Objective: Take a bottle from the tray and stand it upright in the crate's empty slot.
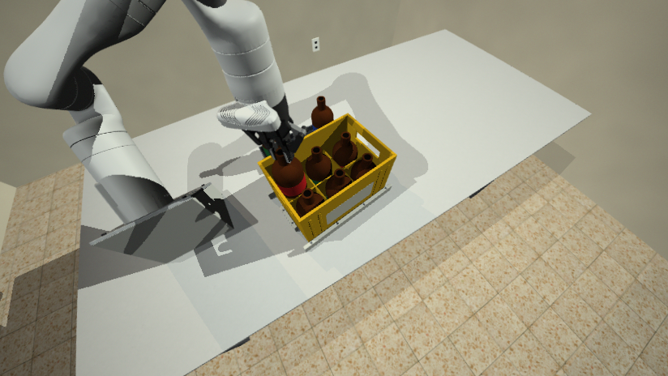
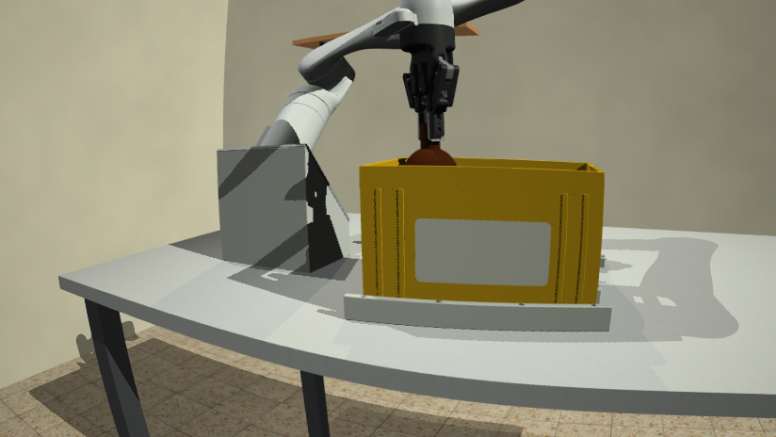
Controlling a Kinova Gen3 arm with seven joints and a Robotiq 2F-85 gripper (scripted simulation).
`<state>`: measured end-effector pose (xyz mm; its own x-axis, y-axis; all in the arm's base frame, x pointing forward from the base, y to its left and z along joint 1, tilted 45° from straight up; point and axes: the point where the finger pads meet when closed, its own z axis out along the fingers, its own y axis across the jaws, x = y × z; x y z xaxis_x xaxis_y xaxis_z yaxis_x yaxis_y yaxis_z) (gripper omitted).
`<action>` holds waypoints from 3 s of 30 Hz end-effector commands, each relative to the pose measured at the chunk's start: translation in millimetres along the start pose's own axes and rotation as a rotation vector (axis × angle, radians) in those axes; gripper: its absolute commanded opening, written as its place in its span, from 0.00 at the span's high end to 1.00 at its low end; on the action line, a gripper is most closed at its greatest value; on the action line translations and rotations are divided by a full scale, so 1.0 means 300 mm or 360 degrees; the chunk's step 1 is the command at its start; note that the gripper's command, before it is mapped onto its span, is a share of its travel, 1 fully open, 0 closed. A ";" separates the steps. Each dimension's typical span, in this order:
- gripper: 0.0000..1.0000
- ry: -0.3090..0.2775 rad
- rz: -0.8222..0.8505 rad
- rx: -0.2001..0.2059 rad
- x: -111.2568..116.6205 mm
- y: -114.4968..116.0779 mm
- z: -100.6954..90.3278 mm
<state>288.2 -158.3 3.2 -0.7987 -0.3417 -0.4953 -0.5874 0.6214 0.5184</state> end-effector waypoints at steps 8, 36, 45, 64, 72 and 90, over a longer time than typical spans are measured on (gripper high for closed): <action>1.00 0.0007 -0.0017 0.0008 0.003 -0.005 0.006; 1.00 0.0007 -0.0017 0.0008 0.003 -0.005 0.038; 1.00 0.0007 -0.0017 0.0008 0.004 -0.005 0.073; 1.00 0.0007 -0.0017 0.0008 0.004 -0.005 0.129; 1.00 0.0007 -0.0017 0.0008 0.005 -0.005 0.138; 1.00 0.0007 -0.0017 0.0008 0.005 -0.005 0.140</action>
<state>293.5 -130.1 -25.0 -0.7982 -0.3417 -0.4960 -0.5879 0.6213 0.5181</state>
